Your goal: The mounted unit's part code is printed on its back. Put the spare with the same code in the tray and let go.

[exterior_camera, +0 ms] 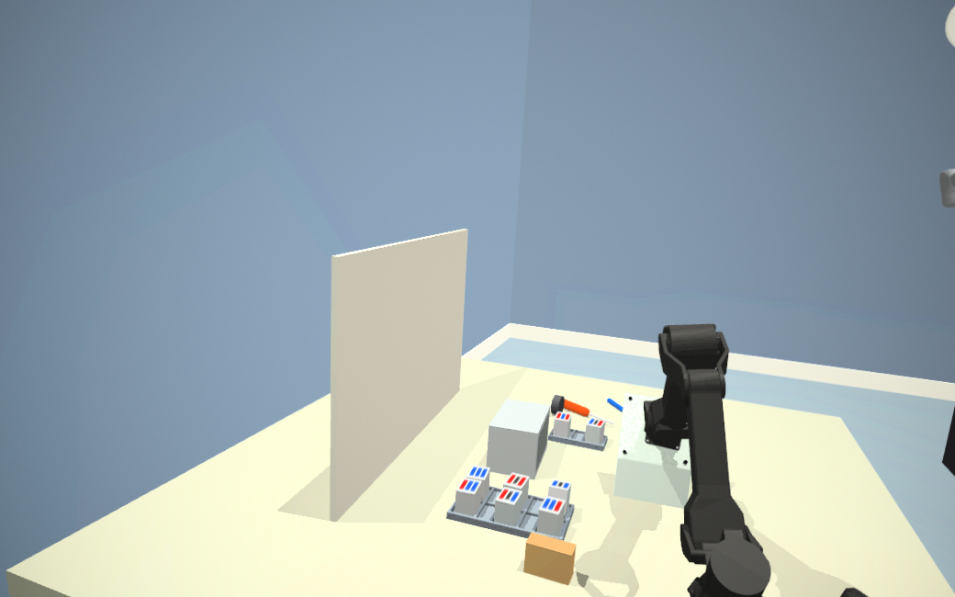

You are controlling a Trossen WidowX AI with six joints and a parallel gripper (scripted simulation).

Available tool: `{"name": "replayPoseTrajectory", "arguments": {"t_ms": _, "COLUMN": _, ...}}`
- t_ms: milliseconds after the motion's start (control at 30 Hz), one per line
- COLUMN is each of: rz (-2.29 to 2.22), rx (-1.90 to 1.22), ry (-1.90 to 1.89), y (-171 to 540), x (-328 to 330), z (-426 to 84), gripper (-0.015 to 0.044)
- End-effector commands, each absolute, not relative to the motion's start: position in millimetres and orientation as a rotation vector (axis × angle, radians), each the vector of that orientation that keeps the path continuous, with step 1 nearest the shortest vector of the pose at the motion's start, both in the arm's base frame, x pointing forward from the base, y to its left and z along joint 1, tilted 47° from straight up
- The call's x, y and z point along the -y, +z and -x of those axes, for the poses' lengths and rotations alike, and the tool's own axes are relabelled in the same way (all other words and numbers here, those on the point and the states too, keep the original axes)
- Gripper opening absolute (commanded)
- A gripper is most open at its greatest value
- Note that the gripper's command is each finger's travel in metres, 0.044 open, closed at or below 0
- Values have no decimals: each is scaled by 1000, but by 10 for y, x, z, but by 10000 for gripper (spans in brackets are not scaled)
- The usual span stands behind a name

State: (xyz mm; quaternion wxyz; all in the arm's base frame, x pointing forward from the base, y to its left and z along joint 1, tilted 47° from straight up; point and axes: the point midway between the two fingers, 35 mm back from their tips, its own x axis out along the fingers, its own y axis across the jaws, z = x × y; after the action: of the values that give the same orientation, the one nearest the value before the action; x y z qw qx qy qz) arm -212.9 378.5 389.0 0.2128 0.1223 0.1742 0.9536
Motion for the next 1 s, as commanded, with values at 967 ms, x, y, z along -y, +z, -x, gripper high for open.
{"name": "replayPoseTrajectory", "arguments": {"t_ms": 967, "rz": -138, "rx": -574, "ry": 1328, "y": 3026, "x": -3884, "z": -2658, "gripper": 440}}
